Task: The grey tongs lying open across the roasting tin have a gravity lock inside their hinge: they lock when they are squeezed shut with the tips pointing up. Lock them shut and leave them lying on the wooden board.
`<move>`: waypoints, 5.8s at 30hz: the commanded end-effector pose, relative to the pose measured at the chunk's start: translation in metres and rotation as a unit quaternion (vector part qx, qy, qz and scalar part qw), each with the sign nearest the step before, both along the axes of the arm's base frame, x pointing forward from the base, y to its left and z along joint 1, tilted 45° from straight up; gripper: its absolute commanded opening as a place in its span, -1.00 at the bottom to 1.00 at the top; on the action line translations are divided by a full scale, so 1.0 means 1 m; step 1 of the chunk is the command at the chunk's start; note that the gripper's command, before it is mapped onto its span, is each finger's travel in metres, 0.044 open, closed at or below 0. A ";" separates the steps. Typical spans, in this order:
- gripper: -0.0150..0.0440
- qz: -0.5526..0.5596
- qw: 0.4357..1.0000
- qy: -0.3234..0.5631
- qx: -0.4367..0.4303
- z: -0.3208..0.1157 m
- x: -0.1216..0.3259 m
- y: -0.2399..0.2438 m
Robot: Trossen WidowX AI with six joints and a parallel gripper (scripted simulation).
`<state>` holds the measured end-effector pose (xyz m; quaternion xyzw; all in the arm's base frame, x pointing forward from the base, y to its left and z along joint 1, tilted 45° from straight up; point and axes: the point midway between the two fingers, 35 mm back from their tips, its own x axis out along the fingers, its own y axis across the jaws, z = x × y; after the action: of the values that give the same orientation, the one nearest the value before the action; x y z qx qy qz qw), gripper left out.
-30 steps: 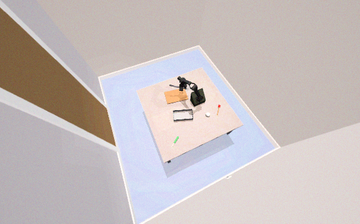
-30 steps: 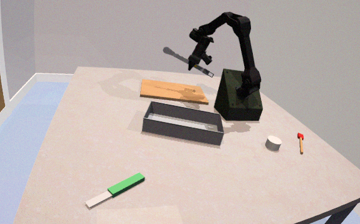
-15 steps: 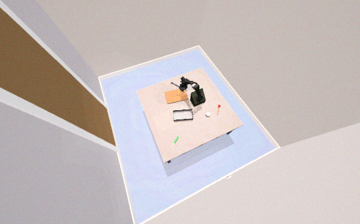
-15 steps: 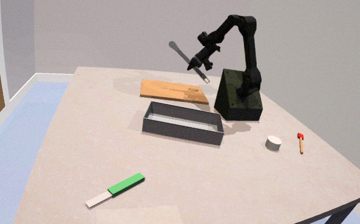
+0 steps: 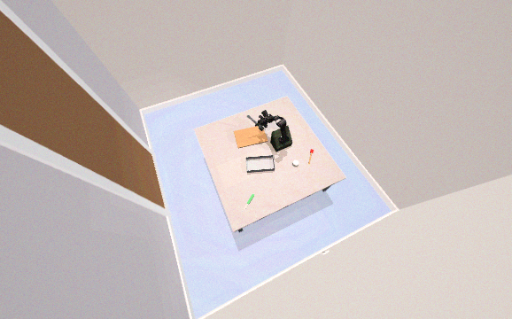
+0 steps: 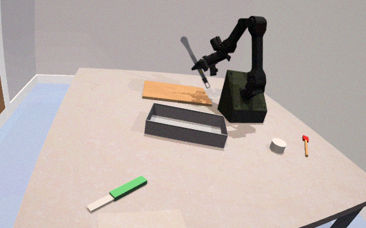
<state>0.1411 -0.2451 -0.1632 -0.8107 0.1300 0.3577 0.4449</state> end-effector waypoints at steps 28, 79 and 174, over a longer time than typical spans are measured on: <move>-1.00 -0.082 0.986 -0.112 -0.097 0.045 -0.011 0.013; -1.00 0.014 1.000 0.009 0.000 0.001 0.004 -0.007; -1.00 0.292 0.904 0.237 0.202 -0.009 0.029 0.039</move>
<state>0.1691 -0.2098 -0.1683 -0.5956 -0.0883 0.6736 0.4286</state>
